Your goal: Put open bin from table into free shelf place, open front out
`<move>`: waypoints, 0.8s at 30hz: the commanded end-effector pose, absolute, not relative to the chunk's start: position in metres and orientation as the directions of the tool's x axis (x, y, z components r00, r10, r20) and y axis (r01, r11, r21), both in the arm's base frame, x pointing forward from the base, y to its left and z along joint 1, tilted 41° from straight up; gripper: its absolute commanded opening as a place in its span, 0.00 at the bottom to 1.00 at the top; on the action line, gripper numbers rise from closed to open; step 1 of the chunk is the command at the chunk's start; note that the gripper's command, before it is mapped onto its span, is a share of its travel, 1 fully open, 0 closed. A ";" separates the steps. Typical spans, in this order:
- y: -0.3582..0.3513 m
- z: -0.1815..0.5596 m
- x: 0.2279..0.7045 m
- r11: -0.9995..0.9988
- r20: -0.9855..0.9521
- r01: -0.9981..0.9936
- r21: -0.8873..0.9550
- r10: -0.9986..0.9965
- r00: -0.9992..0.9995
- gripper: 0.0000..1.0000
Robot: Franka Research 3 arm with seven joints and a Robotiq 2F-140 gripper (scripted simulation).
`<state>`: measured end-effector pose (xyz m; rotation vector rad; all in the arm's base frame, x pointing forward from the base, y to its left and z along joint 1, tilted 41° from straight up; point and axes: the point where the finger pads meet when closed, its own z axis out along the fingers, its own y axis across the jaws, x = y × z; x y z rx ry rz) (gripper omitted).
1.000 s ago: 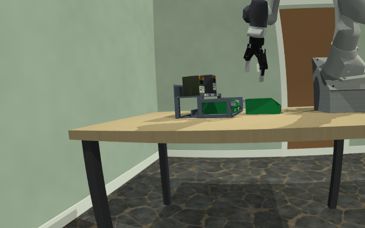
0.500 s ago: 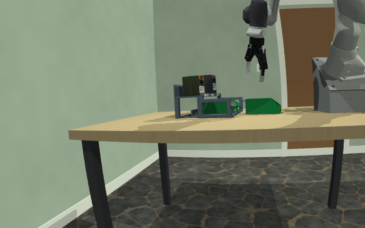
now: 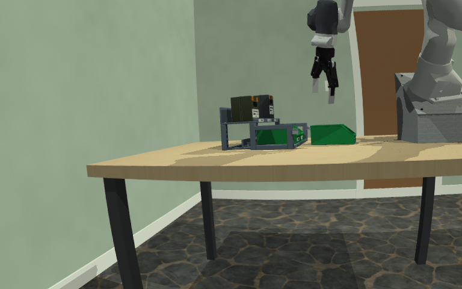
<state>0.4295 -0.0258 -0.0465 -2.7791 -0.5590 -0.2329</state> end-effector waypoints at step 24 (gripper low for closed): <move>-0.019 -0.051 0.408 -0.876 0.078 0.123 -0.467 0.097 0.992 1.00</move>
